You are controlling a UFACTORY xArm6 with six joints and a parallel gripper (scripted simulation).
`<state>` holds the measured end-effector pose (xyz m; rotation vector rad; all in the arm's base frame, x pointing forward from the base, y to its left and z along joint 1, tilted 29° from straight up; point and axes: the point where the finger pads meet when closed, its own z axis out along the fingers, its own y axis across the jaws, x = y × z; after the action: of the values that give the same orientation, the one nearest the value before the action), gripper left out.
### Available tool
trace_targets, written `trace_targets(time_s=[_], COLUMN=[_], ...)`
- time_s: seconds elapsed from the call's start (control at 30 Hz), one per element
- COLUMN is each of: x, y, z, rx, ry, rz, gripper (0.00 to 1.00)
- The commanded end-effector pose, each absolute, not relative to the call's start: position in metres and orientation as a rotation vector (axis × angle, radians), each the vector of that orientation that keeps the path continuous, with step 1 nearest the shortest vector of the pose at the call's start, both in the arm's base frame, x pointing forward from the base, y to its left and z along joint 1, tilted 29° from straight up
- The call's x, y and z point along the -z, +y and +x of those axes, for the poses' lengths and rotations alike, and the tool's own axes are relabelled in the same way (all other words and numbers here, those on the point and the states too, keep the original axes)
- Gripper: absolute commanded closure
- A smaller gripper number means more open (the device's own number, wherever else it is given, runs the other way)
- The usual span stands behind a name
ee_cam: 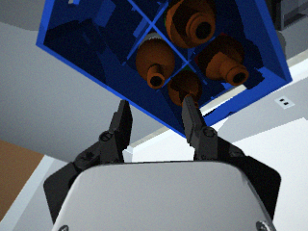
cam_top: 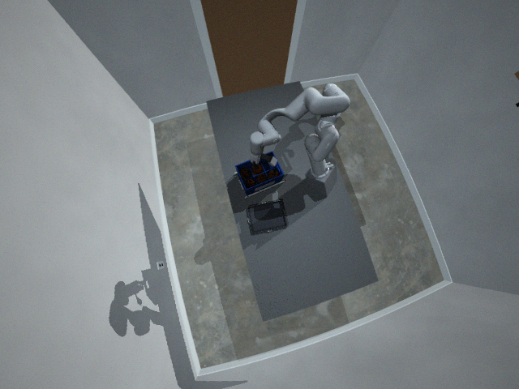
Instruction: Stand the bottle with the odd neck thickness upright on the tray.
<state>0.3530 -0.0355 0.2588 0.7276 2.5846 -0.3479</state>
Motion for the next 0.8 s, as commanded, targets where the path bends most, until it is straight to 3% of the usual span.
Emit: trace_targets(time_s=[0.0,0.77], x=[-0.2602,-0.2539], y=[-0.0353,-0.0378], z=[0.3537,0.3562], rx=[0.346,0.346], ry=[2.582,2.582], rz=[0.727,0.727], gripper=[0.35,0.35])
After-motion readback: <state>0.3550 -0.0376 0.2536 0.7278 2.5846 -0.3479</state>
